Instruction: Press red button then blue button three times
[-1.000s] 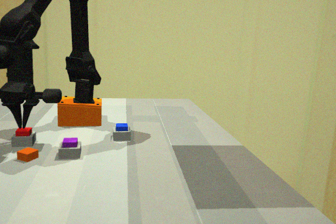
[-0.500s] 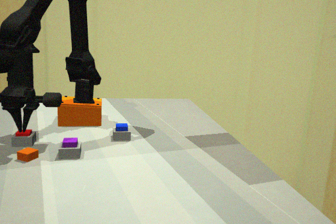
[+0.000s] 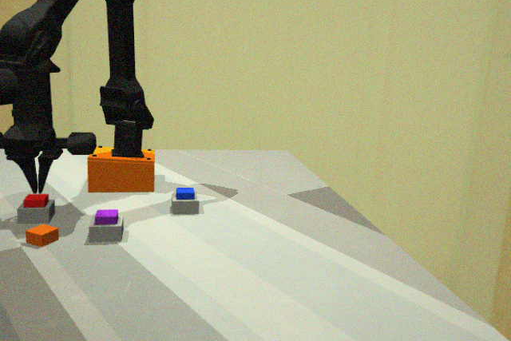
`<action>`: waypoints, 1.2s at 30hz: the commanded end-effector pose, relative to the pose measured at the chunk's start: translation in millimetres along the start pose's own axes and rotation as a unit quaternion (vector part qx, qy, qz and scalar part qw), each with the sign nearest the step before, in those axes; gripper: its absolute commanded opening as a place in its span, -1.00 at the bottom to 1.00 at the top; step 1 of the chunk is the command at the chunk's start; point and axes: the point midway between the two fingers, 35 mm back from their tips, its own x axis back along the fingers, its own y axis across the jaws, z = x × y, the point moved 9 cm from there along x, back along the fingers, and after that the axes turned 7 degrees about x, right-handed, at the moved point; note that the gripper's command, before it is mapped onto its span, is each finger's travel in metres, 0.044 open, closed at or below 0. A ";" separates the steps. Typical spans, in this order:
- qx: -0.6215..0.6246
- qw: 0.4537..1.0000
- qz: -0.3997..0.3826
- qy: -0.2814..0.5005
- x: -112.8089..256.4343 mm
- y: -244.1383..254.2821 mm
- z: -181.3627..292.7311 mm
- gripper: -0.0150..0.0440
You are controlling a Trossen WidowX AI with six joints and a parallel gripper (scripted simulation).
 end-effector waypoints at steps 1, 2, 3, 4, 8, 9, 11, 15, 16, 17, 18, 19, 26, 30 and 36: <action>-0.002 1.000 0.006 -0.006 18.8 -0.7 -0.8 -0.42; -0.002 1.000 0.006 -0.006 18.8 -0.7 -0.8 -0.42; -0.002 1.000 0.006 -0.006 18.8 -0.7 -0.8 -0.42; -0.002 1.000 0.006 -0.006 21.3 -0.9 -1.0 -0.42; -0.002 1.000 0.006 -0.006 70.3 -1.0 -1.1 -0.42; -0.002 1.000 0.006 -0.006 78.1 -0.3 -0.5 -0.42; -0.002 1.000 0.006 -0.006 80.7 -0.1 -0.2 -0.42; -0.002 1.000 0.006 -0.007 81.0 7.0 -4.7 -0.42; -0.002 1.000 0.007 -0.007 81.4 16.0 -10.0 -0.42; -0.002 1.000 0.007 -0.008 81.8 27.2 -15.9 -0.42; -0.002 1.000 0.007 -0.008 82.2 38.6 -21.1 -0.42; -0.002 1.000 0.007 -0.009 82.5 50.2 -25.8 -0.42; -0.002 1.000 0.004 -0.012 83.2 132.9 -40.6 -0.42; -0.002 1.000 0.000 -0.012 82.8 178.6 -35.8 -0.42; -0.002 1.000 -0.006 -0.009 81.4 240.2 -12.5 -0.42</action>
